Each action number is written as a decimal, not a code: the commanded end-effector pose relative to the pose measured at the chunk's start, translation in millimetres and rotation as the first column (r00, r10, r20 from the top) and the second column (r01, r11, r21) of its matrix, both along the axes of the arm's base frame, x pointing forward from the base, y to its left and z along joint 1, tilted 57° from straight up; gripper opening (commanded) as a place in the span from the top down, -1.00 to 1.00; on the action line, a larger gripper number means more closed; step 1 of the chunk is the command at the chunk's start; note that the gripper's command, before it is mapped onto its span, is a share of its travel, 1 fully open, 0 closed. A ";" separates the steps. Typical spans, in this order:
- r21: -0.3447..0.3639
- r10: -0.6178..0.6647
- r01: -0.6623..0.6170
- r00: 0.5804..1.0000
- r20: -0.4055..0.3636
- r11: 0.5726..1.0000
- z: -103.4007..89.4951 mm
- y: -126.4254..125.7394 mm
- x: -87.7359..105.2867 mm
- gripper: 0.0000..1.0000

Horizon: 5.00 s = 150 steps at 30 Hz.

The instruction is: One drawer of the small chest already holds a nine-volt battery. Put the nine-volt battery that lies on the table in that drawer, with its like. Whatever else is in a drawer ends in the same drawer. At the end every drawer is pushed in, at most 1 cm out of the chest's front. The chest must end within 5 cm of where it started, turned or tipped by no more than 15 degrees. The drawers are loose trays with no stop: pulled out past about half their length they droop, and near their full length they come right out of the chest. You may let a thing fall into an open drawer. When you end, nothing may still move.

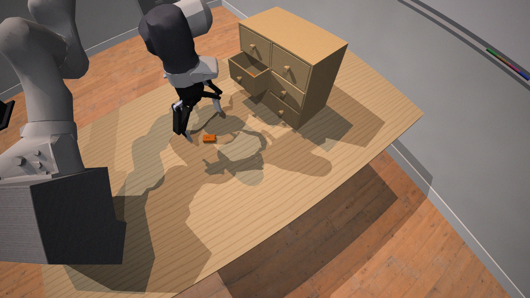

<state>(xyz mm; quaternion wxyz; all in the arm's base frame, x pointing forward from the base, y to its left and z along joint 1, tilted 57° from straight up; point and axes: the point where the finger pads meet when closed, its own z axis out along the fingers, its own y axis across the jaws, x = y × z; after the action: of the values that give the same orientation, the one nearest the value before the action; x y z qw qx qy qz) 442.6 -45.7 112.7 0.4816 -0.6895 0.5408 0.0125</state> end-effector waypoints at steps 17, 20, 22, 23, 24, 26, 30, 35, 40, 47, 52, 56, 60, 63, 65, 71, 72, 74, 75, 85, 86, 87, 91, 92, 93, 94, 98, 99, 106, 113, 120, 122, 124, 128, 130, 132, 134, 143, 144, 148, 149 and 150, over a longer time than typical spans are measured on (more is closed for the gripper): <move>0.191 -0.212 0.298 0.904 -0.371 0.935 -0.5 0.0 -0.5 -1.00; 0.191 -0.212 0.298 0.904 -0.371 0.935 -0.5 0.0 -0.5 -1.00; 0.221 -0.249 0.385 0.848 -0.467 0.896 -0.5 0.0 -0.5 -1.00; 0.221 -0.249 0.385 0.848 -0.467 0.896 -0.5 0.0 -0.5 -1.00; 0.221 -0.249 0.385 0.848 -0.467 0.896 -0.5 0.0 -0.5 -1.00; 0.221 -0.249 0.385 0.848 -0.467 0.896 -0.5 0.0 -0.5 -1.00; 0.241 -0.275 0.473 0.780 -0.562 0.848 -0.6 0.0 -0.5 -1.00; 0.241 -0.275 0.473 0.780 -0.562 0.848 -0.6 0.0 -0.5 -1.00; 0.248 -0.290 0.558 0.701 -0.652 0.791 -0.6 0.0 -0.5 -1.00; 0.244 -0.292 0.640 0.612 -0.735 0.729 -0.7 0.0 -0.5 -1.00; 0.244 -0.292 0.640 0.612 -0.735 0.729 -0.7 0.0 -0.5 -1.00; 0.228 -0.282 0.715 0.518 -0.808 0.661 -0.7 0.0 -0.5 -1.00; 0.201 -0.260 0.781 0.420 -0.869 0.591 -0.7 0.0 -0.5 -1.00; 0.201 -0.260 0.781 0.420 -0.869 0.591 -0.7 0.0 -0.5 -1.00; 0.201 -0.260 0.781 0.420 -0.869 0.591 -0.7 0.0 -0.5 -1.00; 0.164 -0.228 0.838 0.322 -0.919 0.521 -0.8 0.0 -0.5 -1.00; 0.164 -0.228 0.838 0.322 -0.919 0.521 -0.8 0.0 -0.5 -1.00; 0.164 -0.228 0.838 0.322 -0.919 0.521 -0.8 0.0 -0.5 -1.00; 0.164 -0.228 0.838 0.322 -0.919 0.521 -0.8 0.0 -0.5 -1.00; 0.071 -0.142 0.919 0.135 -0.981 0.387 -0.9 0.0 -0.6 -1.00; 0.071 -0.142 0.919 0.135 -0.981 0.387 -0.9 0.0 -0.6 -1.00; 0.071 -0.142 0.919 0.135 -0.981 0.387 -0.9 0.0 -0.6 -1.00; 0.018 -0.092 0.945 0.051 -0.994 0.326 -0.9 0.0 -0.6 -1.00; 0.018 -0.092 0.945 0.051 -0.994 0.326 -0.9 0.0 -0.6 -1.00; 0.018 -0.092 0.945 0.051 -0.994 0.326 -0.9 0.0 -0.6 -1.00; 0.018 -0.092 0.945 0.051 -0.994 0.326 -0.9 0.0 -0.6 -1.00; -0.035 -0.040 0.962 -0.025 -0.999 0.271 -0.9 0.0 -0.6 -1.00; -0.035 -0.040 0.962 -0.025 -0.999 0.271 -0.9 0.0 -0.6 -1.00; -0.087 0.011 0.971 -0.092 -0.996 0.223 -1.0 0.0 -0.6 -1.00; -0.137 0.060 0.974 -0.150 -0.987 0.181 -1.0 0.0 -0.6 -1.00; -0.224 0.147 0.968 -0.239 -0.960 0.116 -1.1 0.0 -0.6 -1.00; -0.224 0.147 0.968 -0.239 -0.960 0.116 -1.1 0.0 -0.6 -1.00; -0.259 0.183 0.961 -0.272 -0.945 0.092 -1.1 0.0 -0.6 -1.00; -0.288 0.212 0.955 -0.298 -0.931 0.073 -1.1 0.0 -0.6 -1.00; -0.288 0.212 0.955 -0.298 -0.931 0.073 -1.1 0.0 -0.6 -1.00; -0.312 0.236 0.948 -0.317 -0.919 0.059 -1.1 0.0 -0.6 -1.00; -0.330 0.255 0.943 -0.331 -0.909 0.049 -1.1 0.0 -0.6 -1.00; -0.357 0.282 0.933 -0.352 -0.893 0.034 -1.1 0.0 -0.6 0.49; -0.357 0.282 0.933 -0.352 -0.893 0.034 -1.1 0.0 -0.6 0.49; -0.357 0.282 0.933 -0.352 -0.893 0.034 -1.1 0.0 -0.6 0.49; -0.357 0.282 0.933 -0.352 -0.893 0.034 -1.1 0.0 -0.6 0.49; -0.357 0.282 0.933 -0.352 -0.893 0.034 -1.1 0.0 -0.6 0.49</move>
<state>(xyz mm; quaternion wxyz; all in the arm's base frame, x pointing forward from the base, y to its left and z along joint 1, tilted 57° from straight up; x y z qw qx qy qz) 441.7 -45.7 111.8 0.1481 0.2765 0.8324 0.4569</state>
